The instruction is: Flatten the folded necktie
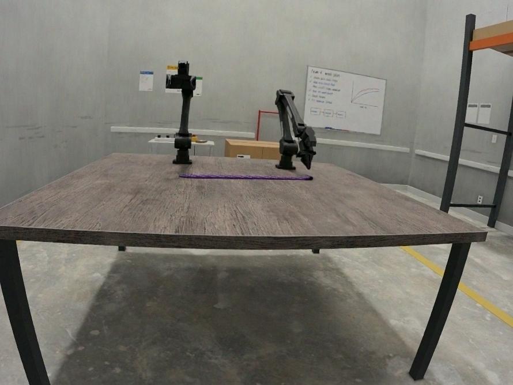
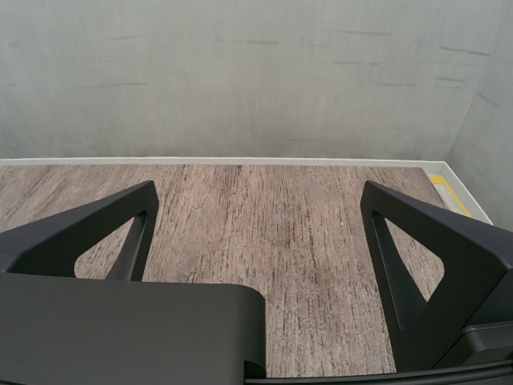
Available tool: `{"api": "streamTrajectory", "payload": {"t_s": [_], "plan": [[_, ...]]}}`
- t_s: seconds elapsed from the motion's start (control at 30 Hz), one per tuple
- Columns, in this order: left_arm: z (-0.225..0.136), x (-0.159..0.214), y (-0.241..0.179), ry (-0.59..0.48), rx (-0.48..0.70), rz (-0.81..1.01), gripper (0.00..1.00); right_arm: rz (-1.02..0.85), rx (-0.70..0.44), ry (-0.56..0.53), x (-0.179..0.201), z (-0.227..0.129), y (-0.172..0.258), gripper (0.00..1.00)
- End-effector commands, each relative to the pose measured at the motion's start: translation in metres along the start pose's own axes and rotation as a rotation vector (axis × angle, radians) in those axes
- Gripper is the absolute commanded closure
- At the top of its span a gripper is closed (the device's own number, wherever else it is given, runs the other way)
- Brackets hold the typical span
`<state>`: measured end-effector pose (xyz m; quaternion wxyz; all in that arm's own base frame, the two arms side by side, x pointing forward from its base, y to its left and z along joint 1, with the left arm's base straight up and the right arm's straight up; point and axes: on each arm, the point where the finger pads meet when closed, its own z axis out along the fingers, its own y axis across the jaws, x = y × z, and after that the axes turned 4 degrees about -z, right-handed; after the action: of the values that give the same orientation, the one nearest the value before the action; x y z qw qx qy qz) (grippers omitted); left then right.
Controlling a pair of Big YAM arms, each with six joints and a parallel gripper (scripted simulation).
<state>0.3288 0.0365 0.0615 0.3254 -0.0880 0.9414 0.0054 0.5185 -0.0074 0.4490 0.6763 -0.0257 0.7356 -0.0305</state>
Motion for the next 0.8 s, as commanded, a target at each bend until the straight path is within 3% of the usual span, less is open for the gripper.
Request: {"api": "streamTrajectory", "payload": {"t_s": [0.0,0.77], "plan": [[-0.005,-0.015,-0.001,-0.035,0.002,0.006,0.96,0.011,-0.006,-0.064,-0.033,-0.001,0.004,0.0],[0.009,-0.015,-0.001,-0.035,0.002,0.006,0.96,0.011,-0.006,-0.064,-0.033,-0.001,0.004,0.0]]}}
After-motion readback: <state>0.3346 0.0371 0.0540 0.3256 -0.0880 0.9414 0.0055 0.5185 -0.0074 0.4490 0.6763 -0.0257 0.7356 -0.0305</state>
